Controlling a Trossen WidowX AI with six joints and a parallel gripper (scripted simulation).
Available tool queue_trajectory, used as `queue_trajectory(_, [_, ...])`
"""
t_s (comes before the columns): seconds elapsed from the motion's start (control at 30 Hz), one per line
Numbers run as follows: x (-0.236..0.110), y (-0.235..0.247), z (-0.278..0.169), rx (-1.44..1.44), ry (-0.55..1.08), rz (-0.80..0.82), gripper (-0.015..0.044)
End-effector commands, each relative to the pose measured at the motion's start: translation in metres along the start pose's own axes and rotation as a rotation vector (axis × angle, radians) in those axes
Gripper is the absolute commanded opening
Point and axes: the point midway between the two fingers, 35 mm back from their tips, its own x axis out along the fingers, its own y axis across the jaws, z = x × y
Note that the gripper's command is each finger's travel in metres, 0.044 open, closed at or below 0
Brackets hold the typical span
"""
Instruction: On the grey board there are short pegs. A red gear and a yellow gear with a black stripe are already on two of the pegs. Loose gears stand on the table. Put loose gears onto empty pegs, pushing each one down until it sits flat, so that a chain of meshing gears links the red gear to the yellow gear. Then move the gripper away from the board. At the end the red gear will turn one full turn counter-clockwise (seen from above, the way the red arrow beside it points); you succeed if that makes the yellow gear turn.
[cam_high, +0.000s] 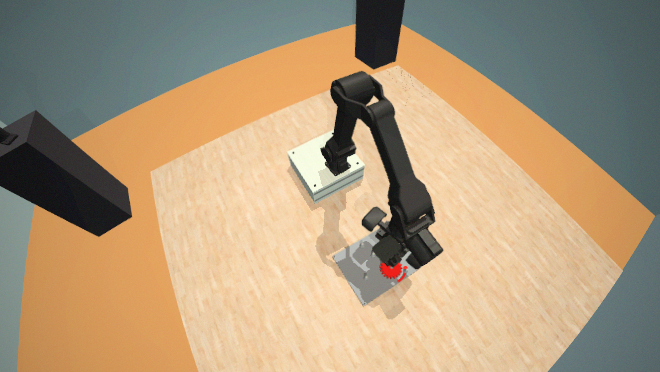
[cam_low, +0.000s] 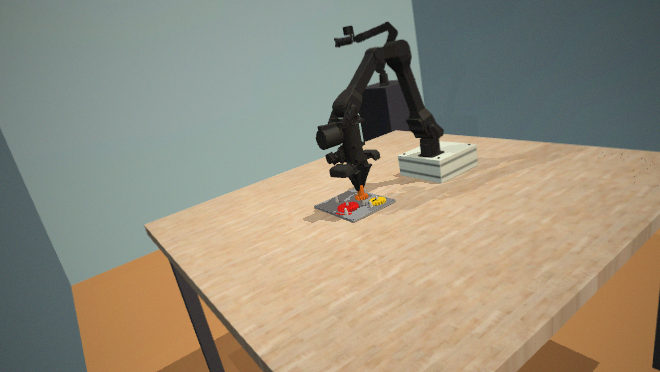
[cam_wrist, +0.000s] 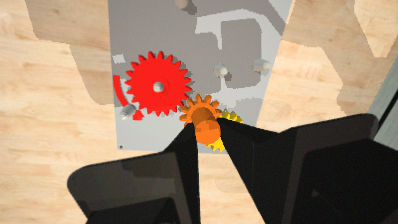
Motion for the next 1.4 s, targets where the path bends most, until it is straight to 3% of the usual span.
queue_trajectory(0.0, [0.0087,-0.0005,-0.0003,0.079,0.002,-0.008,0.0000])
queue_trajectory(0.47, [0.0149,-0.0016,0.0003,0.406,0.000,-0.008,0.0000])
queue_trajectory(1.17, [0.0170,-0.0014,-0.0002,-0.076,0.002,-0.008,0.0000])
queue_trajectory(1.37, [0.0179,-0.0006,0.0000,-0.068,0.002,-0.008,0.0000])
